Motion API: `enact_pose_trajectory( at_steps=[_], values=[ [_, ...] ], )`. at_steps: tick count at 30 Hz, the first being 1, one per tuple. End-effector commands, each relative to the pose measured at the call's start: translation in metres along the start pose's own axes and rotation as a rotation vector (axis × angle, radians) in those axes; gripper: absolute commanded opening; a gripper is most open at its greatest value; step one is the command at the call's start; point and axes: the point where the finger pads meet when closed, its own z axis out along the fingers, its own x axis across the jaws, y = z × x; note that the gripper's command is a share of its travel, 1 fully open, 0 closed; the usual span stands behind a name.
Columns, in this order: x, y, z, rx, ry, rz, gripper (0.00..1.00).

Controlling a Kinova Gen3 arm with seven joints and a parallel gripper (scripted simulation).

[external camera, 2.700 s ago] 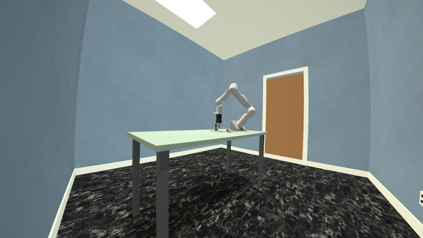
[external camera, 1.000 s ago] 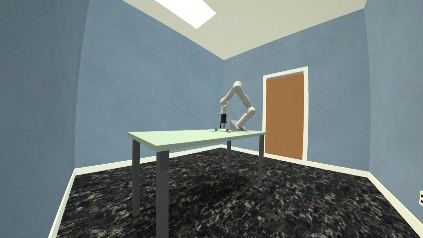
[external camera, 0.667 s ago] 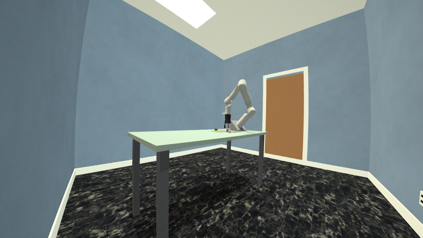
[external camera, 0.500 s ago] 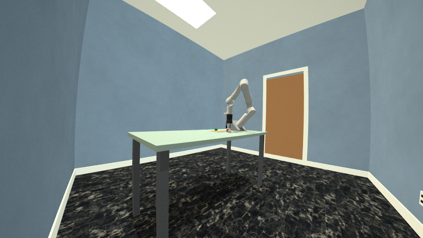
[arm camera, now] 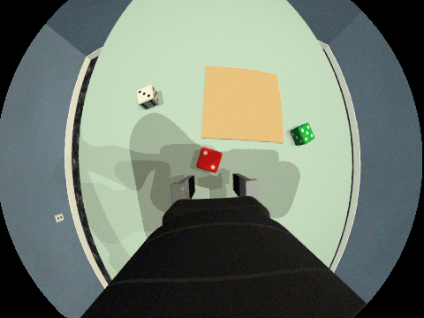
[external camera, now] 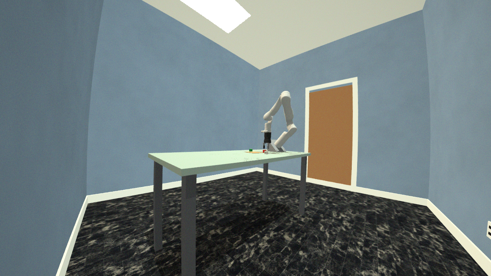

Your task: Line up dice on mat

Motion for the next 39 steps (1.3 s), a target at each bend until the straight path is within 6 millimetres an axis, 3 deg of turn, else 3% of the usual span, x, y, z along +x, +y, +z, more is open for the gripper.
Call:
enact_pose_trajectory(
  at_steps=[1,39],
  values=[
    [0.0002,-0.0004,-0.0005,0.001,0.001,-0.001,1.0],
    [-0.0021,-0.0029,-0.0005,0.001,0.001,-0.001,1.0]
  ],
)
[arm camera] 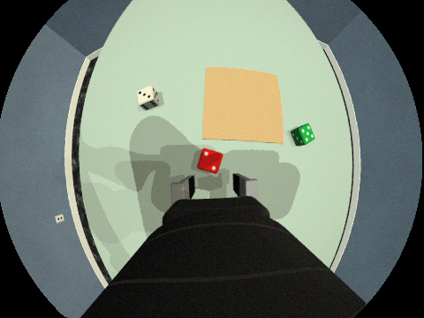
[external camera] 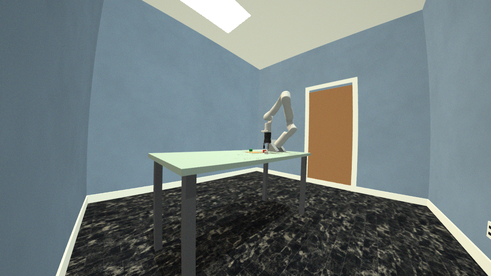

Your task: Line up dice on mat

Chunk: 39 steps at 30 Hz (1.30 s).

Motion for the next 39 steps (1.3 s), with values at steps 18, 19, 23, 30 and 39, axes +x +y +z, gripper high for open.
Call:
enact_pose_trajectory(
  at_steps=[18,19,23,30,39],
  values=[
    [-0.034,-0.038,0.0,0.001,0.001,-0.004,1.0],
    [-0.037,-0.042,0.0,0.001,0.001,-0.004,1.0],
    [-0.047,-0.052,0.0,0.001,0.001,-0.004,1.0],
    [-0.066,-0.074,0.0,0.001,0.001,-0.004,1.0],
    [-0.09,-0.1,0.0,0.001,0.001,-0.004,1.0]
  ],
)
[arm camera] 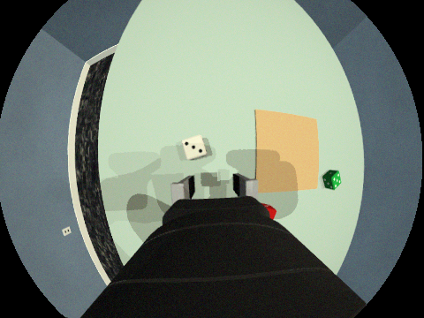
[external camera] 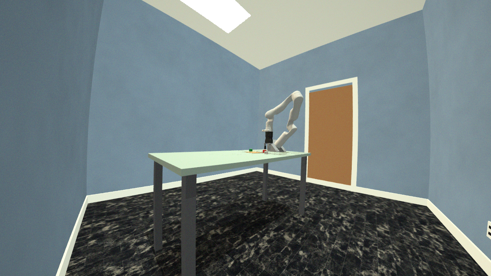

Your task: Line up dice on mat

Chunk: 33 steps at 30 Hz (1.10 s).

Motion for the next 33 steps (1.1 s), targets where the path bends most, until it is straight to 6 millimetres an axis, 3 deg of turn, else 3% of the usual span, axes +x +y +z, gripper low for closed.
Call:
enact_pose_trajectory(
  at_steps=[1,12,33],
  values=[
    [-0.008,-0.006,-0.001,0.002,0.002,-0.024,1.0],
    [-0.02,-0.019,-0.001,0.002,0.002,-0.024,1.0],
    [-0.02,-0.019,-0.001,0.002,0.002,-0.024,1.0]
  ],
)
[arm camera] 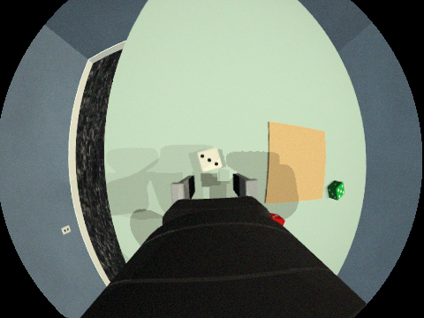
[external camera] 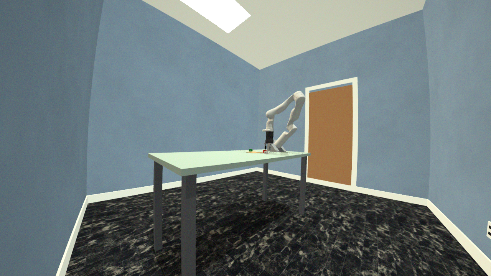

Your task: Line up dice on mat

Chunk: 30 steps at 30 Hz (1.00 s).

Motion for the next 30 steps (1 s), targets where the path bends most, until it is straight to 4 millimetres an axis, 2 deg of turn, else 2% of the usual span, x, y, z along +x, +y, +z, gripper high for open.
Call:
enact_pose_trajectory(
  at_steps=[1,25,30],
  values=[
    [0.0,0.0,-0.001,0.002,0.001,0.0,1.0],
    [0.0,0.0,-0.001,0.002,0.001,0.0,1.0],
    [0.0,0.0,-0.013,0.002,0.0,0.0,1.0]
  ],
)
